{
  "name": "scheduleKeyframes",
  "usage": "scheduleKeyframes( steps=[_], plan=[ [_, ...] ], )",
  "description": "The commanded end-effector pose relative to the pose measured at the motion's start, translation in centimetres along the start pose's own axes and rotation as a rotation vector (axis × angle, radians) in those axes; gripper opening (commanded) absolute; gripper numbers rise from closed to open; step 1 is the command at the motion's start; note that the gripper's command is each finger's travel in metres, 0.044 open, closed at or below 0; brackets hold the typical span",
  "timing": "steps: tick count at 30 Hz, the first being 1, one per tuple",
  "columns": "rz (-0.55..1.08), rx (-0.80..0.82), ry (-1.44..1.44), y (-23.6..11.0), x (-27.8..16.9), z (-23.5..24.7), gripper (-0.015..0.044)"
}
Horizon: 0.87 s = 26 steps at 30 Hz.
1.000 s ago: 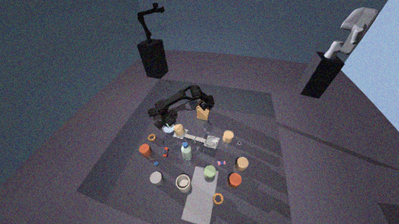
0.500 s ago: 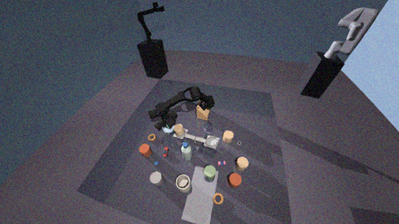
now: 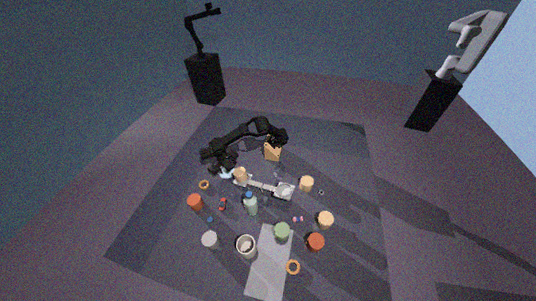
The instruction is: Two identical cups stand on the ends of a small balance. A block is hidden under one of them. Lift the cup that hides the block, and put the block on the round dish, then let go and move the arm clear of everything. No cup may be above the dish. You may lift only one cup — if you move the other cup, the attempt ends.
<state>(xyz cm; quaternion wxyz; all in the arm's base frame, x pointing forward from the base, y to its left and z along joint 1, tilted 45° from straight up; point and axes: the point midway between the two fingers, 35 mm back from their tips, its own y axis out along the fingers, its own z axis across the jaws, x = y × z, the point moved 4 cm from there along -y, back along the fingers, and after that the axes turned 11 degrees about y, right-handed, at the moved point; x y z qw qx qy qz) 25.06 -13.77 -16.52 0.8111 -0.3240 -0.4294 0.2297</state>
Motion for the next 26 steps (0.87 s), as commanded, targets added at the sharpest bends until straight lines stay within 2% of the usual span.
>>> scheduleKeyframes(
  steps=[1,3,6,11,15,26],
  plan=[
    [0.000,-0.001,-0.001,0.0,0.0,0.0,0.0394],
    [-0.001,-0.002,0.000,-1.3,0.0,-0.1,0.0440],
    [-0.003,-0.004,0.006,-5.6,-0.1,0.0,0.0440],
    [-0.004,-0.004,0.007,-6.1,-0.1,0.0,0.0440],
    [-0.009,-0.008,0.016,-10.1,-0.3,0.4,0.0440],
    [-0.009,-0.008,0.017,-10.4,-0.3,0.4,0.0440]
  ],
)
